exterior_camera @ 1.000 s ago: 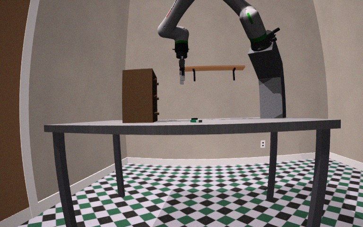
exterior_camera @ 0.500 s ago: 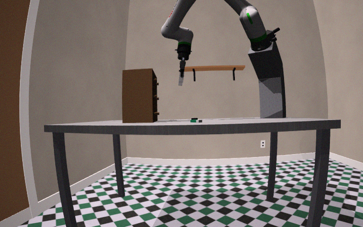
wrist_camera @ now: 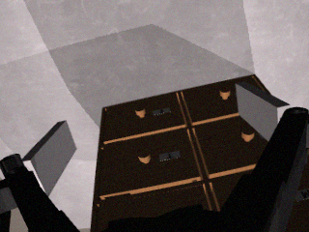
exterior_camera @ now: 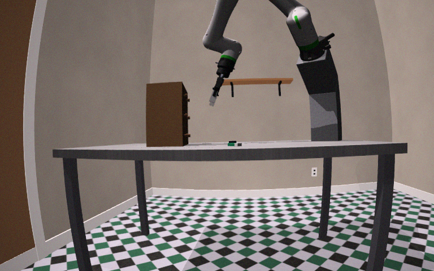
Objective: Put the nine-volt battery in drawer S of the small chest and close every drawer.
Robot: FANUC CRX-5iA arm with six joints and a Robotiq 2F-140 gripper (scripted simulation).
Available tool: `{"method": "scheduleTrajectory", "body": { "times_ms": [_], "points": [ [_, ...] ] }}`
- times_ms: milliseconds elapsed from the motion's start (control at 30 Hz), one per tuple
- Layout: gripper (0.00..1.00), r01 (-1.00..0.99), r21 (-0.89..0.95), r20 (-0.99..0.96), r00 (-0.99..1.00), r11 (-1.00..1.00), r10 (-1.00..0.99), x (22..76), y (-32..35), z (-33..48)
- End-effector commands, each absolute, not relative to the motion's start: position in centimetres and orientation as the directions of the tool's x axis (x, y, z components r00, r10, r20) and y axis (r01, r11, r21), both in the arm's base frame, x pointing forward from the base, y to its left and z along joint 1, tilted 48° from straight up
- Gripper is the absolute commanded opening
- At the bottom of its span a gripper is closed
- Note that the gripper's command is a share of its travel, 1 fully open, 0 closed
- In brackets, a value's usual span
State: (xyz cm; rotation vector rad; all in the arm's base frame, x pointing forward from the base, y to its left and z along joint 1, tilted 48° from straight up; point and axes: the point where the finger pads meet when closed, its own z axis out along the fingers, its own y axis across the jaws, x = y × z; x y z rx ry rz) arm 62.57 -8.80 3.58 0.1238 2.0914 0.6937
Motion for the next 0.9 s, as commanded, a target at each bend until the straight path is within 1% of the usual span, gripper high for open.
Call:
{"method": "scheduleTrajectory", "body": {
  "times_ms": [0, 167, 233, 700, 867],
  "points": [
    [1.00, -0.181, 0.521, -0.788, -0.479, 0.834, 0.388, 63.8, -8.2, 3.4],
    [1.00, -0.180, 0.520, -0.825, -0.360, 0.835, 0.436, 65.3, -7.8, 3.3],
    [1.00, -0.180, 0.520, -0.825, -0.360, 0.835, 0.436, 65.3, -7.8, 3.3],
    [1.00, -0.180, 0.520, -0.847, 0.013, 0.835, 0.531, 69.7, -6.6, 2.8],
    [1.00, -0.180, 0.520, -0.839, 0.071, 0.835, 0.539, 70.4, -6.4, 2.8]
  ]
}}
